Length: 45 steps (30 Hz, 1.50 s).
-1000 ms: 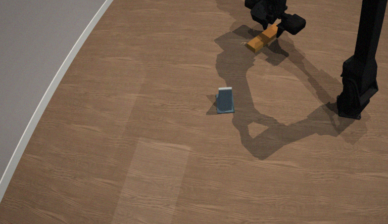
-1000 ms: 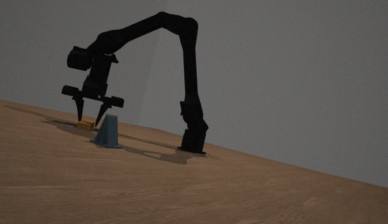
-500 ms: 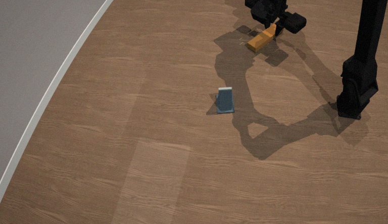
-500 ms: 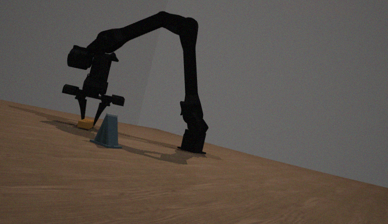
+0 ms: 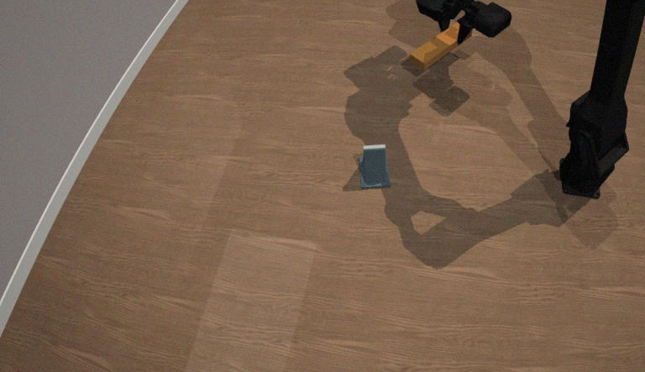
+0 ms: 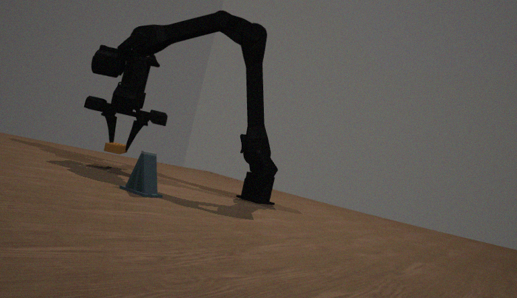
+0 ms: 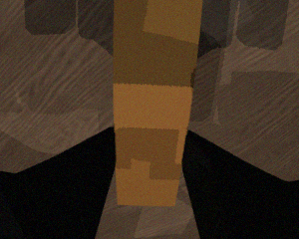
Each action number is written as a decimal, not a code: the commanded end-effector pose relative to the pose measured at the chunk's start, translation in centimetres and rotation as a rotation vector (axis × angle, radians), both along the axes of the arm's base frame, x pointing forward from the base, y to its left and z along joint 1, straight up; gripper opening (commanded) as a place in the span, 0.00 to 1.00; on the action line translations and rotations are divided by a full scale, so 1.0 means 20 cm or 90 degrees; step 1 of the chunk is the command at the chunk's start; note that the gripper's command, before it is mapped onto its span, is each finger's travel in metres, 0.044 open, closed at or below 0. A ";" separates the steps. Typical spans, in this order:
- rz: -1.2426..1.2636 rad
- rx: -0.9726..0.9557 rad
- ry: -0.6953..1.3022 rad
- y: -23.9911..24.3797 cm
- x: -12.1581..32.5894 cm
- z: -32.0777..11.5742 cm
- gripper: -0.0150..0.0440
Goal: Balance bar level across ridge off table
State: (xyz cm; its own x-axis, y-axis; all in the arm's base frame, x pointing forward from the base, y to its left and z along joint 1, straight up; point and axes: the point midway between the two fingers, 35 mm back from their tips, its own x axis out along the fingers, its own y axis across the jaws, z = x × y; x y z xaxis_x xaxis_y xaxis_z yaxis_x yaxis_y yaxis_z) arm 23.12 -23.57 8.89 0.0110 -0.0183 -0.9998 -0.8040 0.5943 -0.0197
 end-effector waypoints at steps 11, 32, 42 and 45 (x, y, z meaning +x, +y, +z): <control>0.002 -0.002 -0.005 0.00 0.00 0.20 0.25; 0.039 -0.001 -0.006 0.09 0.04 0.37 0.25; 0.120 -0.001 -0.006 0.25 0.16 0.37 0.25; 0.144 -0.001 -0.006 0.30 0.19 0.37 0.25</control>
